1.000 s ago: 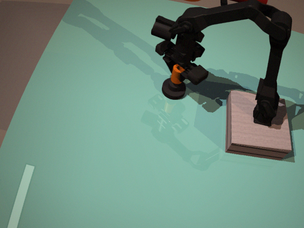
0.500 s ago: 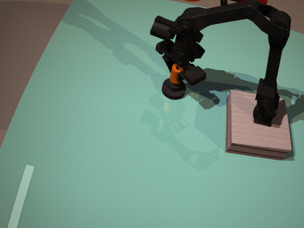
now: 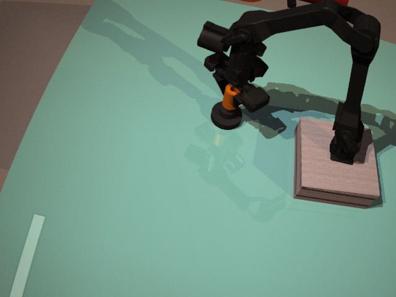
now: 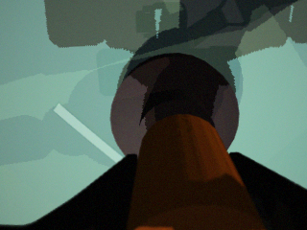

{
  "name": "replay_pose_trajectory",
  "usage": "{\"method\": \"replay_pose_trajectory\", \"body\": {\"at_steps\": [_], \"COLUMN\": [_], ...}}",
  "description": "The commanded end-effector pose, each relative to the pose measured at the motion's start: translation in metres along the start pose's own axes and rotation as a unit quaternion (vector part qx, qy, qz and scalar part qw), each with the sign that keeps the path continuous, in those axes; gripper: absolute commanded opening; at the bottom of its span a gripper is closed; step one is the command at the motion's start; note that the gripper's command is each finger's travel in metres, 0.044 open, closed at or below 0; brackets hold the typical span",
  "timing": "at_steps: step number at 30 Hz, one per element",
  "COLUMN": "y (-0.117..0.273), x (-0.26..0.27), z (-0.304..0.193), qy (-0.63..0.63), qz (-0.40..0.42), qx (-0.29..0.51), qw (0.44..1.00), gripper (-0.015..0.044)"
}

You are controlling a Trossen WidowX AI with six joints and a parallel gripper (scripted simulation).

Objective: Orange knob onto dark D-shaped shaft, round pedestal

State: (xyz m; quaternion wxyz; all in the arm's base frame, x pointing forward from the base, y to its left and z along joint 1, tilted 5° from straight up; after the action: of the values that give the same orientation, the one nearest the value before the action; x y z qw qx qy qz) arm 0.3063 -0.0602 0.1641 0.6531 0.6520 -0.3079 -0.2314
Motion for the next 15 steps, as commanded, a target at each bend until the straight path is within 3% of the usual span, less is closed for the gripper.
{"method": "replay_pose_trajectory", "body": {"at_steps": [1, 15], "y": [-0.0005, 0.0048], "x": [-0.0015, -0.0003], "z": [0.0012, 0.0004], "qy": [-0.002, -0.029], "qz": [-0.001, -0.001], "qx": [-0.001, -0.001], "qw": [1.0, 1.0], "gripper": [0.0, 0.0]}}
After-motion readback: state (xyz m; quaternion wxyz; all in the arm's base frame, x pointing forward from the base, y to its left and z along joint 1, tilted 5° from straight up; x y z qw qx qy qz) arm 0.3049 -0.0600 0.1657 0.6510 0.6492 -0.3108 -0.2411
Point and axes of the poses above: the point midway between the two fingers, 35 mm back from their tips, its own y axis back along the fingers, its own x axis across the jaws, z = x × y, the point moved 10 cm from there along y, back along the fingers, and after that the axes turned 6 degrees about -y, right-handed, at the moved point
